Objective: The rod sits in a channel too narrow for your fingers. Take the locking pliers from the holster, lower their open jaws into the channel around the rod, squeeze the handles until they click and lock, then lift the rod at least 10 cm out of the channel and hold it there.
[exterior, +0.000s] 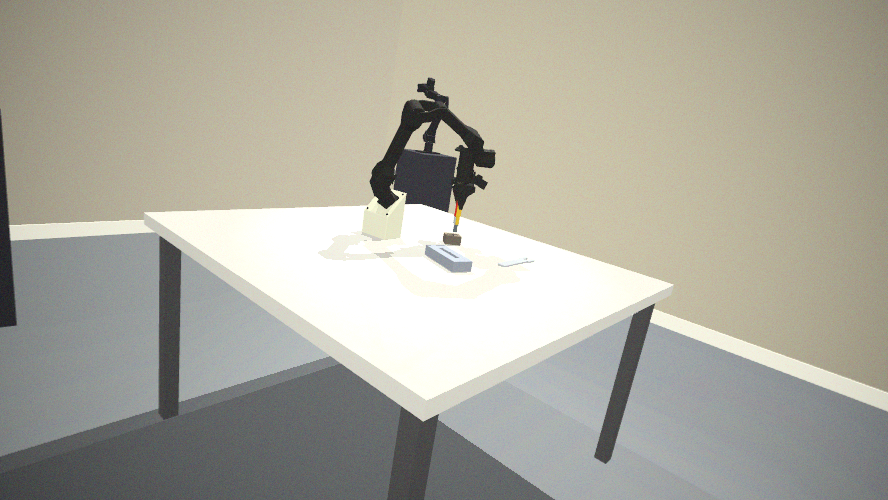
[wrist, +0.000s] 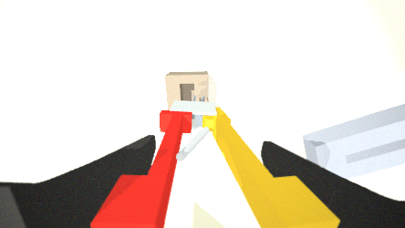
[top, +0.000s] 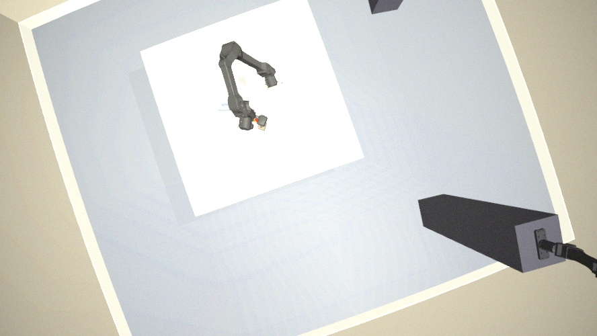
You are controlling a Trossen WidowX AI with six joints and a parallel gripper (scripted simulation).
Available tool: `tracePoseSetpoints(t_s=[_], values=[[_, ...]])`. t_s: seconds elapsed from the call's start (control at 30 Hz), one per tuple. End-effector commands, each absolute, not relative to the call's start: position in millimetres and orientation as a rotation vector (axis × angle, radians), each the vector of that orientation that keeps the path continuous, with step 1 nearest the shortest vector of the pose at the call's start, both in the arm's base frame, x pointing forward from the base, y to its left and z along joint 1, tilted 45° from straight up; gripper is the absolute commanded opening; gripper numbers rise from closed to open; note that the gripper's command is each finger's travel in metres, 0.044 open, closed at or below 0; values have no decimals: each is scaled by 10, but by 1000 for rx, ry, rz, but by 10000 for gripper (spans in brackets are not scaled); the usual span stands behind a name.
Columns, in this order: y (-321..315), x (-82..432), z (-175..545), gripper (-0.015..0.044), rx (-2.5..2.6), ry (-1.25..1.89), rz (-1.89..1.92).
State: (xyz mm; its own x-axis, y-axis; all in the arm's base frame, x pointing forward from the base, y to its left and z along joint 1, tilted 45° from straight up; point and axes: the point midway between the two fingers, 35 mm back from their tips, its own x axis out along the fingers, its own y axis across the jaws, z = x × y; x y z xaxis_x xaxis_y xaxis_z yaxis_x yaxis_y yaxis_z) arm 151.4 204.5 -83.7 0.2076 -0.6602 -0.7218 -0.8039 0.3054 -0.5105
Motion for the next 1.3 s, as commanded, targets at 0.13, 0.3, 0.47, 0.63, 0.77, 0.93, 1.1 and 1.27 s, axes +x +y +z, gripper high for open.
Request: tracePoseSetpoints(t_s=[0.13,0.3,0.47,0.63,0.77,0.93,1.1,1.27], values=[[2042,1657,-738,325,-1340,1493,116],[2029,1740,-684,325,-1301,1487,86],[2012,1822,-629,325,-1262,1481,55],[1992,1904,-573,325,-1223,1474,23],[1973,1969,-527,325,-1192,1469,-2],[1946,2050,-469,325,-1153,1461,-34],[1915,2129,-411,325,-1115,1453,-66],[1881,2208,-351,325,-1076,1444,-98]])
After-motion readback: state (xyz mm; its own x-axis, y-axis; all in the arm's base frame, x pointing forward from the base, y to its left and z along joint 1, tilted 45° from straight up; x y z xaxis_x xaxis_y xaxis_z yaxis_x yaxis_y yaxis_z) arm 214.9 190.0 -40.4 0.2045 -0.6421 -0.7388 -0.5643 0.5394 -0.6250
